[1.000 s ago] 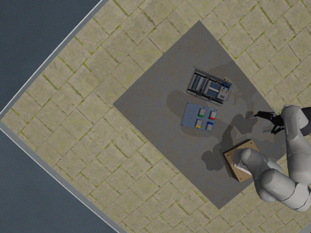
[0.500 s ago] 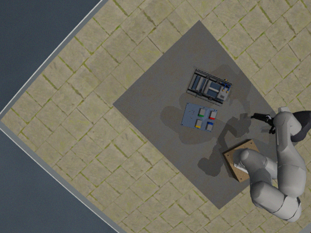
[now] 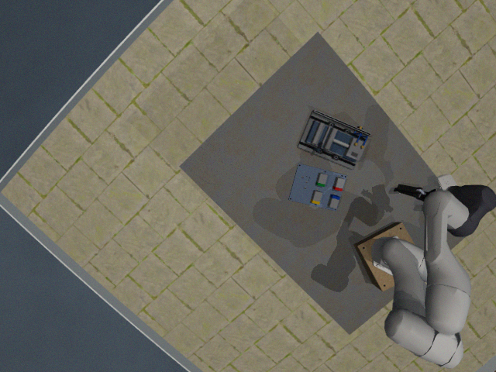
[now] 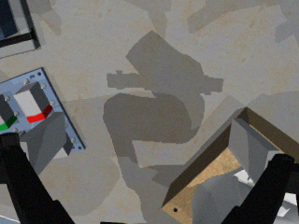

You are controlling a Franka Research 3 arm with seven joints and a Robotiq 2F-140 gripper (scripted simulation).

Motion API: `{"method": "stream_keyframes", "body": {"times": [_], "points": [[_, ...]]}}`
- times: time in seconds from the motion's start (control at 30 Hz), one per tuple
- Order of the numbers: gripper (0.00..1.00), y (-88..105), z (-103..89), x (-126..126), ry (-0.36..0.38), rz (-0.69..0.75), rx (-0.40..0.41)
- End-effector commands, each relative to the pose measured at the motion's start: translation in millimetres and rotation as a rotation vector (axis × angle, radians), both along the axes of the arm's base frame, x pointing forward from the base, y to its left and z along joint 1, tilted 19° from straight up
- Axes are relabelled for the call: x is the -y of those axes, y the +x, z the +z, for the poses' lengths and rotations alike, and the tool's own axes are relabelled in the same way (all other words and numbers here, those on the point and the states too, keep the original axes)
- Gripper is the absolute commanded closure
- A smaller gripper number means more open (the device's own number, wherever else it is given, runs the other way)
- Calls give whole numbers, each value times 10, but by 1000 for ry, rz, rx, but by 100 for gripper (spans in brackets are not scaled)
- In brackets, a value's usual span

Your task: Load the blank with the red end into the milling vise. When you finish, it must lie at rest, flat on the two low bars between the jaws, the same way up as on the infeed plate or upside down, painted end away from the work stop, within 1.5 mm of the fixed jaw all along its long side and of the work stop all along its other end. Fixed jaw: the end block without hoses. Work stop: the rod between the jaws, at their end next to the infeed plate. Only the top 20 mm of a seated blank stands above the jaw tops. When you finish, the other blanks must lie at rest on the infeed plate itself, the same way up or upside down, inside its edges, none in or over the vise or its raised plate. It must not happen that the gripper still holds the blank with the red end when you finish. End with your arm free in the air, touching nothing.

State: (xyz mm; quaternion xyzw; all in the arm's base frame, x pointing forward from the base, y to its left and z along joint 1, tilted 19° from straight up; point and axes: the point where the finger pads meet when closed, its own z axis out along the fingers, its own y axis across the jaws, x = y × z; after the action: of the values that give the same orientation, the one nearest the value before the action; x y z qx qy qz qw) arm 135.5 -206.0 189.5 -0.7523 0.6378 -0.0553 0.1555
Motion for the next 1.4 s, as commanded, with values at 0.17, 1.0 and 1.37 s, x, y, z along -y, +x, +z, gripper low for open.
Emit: {"method": "stream_keyframes", "body": {"times": [0.17, 1.0, 1.37], "points": [[0, 210, 163, -203, -177, 106, 11], [0, 423, 343, -393, -354, 212, 20], [0, 702, 585, -630, -368, 221, 22]]}}
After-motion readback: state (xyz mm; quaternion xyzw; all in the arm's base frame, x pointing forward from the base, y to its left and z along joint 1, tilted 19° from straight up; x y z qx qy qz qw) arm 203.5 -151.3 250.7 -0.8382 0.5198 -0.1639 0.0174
